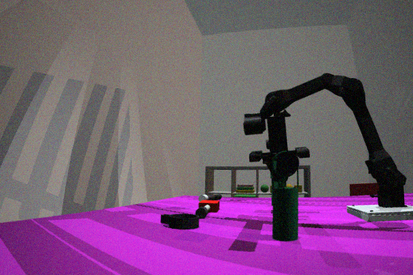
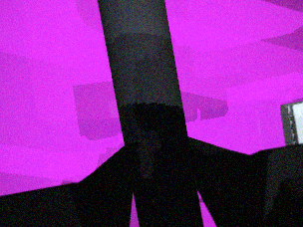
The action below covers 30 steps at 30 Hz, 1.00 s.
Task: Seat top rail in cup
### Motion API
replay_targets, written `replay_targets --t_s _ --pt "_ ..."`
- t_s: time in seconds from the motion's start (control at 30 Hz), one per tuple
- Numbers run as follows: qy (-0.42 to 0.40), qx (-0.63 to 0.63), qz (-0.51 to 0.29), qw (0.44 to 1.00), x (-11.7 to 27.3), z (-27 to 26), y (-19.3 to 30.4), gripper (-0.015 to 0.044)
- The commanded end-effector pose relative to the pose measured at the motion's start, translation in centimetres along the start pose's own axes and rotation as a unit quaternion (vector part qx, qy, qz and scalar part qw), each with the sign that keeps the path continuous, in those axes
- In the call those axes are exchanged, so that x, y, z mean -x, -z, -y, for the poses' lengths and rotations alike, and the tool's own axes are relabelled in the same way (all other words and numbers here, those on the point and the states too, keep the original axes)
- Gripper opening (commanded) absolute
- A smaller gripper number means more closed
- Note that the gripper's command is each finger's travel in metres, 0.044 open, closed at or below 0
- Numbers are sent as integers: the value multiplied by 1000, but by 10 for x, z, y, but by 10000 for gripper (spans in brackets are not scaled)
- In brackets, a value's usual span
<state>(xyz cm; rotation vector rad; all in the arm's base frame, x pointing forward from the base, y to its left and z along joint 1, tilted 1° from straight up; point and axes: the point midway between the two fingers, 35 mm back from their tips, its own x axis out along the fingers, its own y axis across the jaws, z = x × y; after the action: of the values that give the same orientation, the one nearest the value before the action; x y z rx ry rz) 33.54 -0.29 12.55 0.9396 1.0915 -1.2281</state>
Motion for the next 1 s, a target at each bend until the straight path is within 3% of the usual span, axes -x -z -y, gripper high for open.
replay_targets --t_s 0.0,0.97 --pt "-1 0 5 1000 0 0 -5 0" --pt "-1 0 6 1000 -4 -1 -22 0"
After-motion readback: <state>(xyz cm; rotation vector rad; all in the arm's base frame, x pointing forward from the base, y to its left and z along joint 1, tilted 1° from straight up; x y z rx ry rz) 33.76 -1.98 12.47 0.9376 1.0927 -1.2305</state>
